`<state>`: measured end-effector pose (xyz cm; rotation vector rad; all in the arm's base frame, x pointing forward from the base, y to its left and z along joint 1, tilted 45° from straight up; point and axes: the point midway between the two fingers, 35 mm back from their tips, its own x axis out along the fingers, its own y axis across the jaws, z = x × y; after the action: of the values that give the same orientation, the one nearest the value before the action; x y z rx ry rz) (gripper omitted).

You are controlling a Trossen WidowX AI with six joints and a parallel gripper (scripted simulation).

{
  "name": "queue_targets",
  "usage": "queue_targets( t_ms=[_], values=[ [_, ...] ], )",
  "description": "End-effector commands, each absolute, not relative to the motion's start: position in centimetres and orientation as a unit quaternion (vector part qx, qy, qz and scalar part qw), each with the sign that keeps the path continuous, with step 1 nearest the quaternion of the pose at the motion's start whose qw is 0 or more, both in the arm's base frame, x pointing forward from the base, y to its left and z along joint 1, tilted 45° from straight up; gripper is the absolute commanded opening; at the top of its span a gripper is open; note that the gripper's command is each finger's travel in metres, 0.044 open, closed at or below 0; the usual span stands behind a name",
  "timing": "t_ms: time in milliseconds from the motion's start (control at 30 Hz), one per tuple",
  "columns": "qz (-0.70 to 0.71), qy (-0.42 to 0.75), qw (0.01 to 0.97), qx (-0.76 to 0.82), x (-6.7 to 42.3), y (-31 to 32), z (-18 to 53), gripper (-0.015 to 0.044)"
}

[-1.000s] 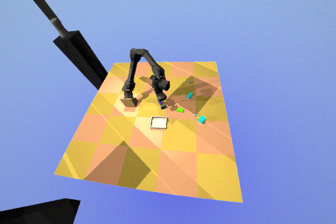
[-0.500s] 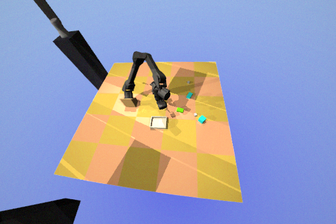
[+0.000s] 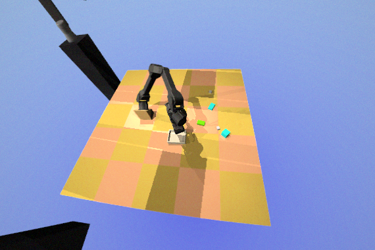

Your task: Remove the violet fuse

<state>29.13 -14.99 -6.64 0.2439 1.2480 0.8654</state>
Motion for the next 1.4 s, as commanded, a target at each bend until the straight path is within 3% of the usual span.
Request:
queue_targets(
  t_ms=[0, 1200, 1367],
  values=[
    [0.393, 0.563, 0.718, 0.109, 28.5, -16.6, -8.5, 0.0000],
    [0.395, 0.562, 0.718, 0.109, 28.3, -14.6, -12.5, 0.0000],
    [0.396, 0.562, 0.718, 0.106, 28.3, -14.9, -12.3, 0.0131]
  ],
)
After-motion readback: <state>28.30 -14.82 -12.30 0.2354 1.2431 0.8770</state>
